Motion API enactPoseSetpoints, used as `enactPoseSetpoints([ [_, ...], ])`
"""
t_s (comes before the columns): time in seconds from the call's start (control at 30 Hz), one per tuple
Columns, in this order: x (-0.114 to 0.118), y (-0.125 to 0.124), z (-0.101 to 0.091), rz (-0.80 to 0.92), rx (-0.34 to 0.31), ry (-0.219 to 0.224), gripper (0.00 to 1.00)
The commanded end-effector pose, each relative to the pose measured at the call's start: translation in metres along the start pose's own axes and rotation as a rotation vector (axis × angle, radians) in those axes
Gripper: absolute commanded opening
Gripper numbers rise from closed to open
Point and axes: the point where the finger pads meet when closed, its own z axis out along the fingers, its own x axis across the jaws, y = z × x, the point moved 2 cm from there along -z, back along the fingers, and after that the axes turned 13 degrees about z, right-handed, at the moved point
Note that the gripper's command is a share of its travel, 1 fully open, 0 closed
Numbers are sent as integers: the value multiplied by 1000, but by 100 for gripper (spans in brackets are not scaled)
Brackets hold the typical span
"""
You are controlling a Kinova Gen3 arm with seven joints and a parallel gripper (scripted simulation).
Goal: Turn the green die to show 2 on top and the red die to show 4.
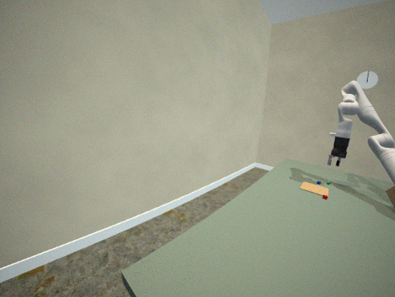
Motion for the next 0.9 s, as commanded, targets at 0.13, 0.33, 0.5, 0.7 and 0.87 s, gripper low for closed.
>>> enactPoseSetpoints([
  [0.13,1,0,1,67,2,2,100],
  [0.33,4,-1,4,198,1,6,100],
  [0.5,7,-1,7,332,2,10,100],
  [0.7,10,-1,10,453,2,13,100],
  [0.87,14,-1,13,621,4,17,100],
])
